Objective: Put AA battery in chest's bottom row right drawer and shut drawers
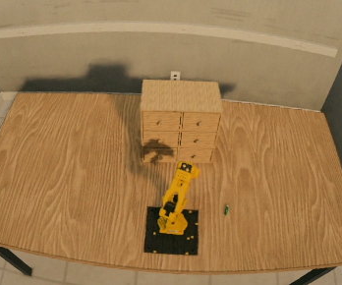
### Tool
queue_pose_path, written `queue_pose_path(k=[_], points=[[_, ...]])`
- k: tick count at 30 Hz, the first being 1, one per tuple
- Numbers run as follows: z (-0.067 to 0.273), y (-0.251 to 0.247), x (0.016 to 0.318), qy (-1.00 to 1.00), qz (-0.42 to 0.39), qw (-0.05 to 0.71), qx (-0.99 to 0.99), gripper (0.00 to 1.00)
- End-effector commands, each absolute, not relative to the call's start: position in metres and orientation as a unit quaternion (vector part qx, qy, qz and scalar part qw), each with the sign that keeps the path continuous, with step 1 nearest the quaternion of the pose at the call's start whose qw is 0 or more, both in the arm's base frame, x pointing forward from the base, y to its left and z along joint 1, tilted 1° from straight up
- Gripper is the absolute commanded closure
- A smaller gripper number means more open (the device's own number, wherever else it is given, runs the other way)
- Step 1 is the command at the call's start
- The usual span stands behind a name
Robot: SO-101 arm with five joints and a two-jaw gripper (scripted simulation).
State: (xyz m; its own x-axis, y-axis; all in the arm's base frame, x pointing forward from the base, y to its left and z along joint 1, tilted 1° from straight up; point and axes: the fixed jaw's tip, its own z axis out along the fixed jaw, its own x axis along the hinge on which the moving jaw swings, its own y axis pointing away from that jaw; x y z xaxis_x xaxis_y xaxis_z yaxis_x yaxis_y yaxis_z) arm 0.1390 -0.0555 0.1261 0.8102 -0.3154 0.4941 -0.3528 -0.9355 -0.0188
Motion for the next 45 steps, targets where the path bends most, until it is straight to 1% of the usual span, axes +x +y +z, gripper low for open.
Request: queue_pose_path(k=[1,20,45], points=[[0.1290,-0.0541,0.1387,-0.176,0.259,0.035,0.949,0.79],[0.1276,-0.0545,0.1359,-0.352,0.261,-0.011,0.899,0.79],[0.1259,-0.0536,0.1330,-0.595,0.249,-0.081,0.760,0.79]])
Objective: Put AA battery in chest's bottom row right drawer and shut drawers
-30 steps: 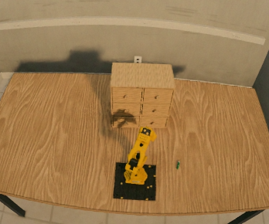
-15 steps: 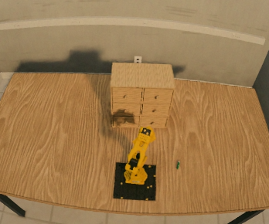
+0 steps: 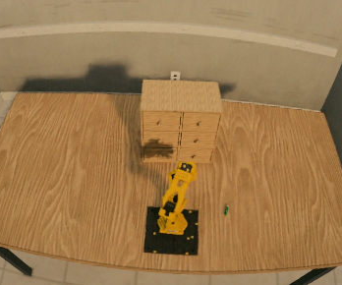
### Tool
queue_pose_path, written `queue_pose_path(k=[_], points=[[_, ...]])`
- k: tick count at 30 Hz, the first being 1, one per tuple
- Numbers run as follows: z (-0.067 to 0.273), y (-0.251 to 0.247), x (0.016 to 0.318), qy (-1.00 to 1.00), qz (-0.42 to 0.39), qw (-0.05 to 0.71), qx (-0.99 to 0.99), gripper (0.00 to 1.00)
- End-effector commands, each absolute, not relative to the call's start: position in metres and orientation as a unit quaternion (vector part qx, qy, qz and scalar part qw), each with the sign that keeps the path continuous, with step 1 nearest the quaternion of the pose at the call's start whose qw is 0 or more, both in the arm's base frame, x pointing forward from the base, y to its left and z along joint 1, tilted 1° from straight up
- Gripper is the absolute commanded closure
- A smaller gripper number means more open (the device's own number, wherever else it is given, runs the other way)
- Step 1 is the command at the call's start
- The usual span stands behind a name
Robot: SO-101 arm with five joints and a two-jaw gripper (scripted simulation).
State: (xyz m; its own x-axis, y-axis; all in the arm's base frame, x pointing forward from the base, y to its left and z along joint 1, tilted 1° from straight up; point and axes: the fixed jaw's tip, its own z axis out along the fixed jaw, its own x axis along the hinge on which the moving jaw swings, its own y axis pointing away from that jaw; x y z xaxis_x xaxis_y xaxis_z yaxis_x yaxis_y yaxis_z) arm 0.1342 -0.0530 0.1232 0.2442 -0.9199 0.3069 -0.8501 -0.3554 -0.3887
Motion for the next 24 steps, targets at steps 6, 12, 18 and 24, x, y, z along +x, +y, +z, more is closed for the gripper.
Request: queue_pose_path(k=[6,12,18,24], points=[[0.1256,-0.0532,0.1326,0.651,-0.243,0.098,-0.713,0.79],[0.1254,-0.0529,0.1325,0.686,-0.238,0.110,-0.679,0.79],[0.1253,-0.0524,0.1323,0.735,-0.230,0.126,-0.625,0.79],[0.1252,-0.0520,0.1323,0.780,-0.220,0.142,-0.568,0.79]])
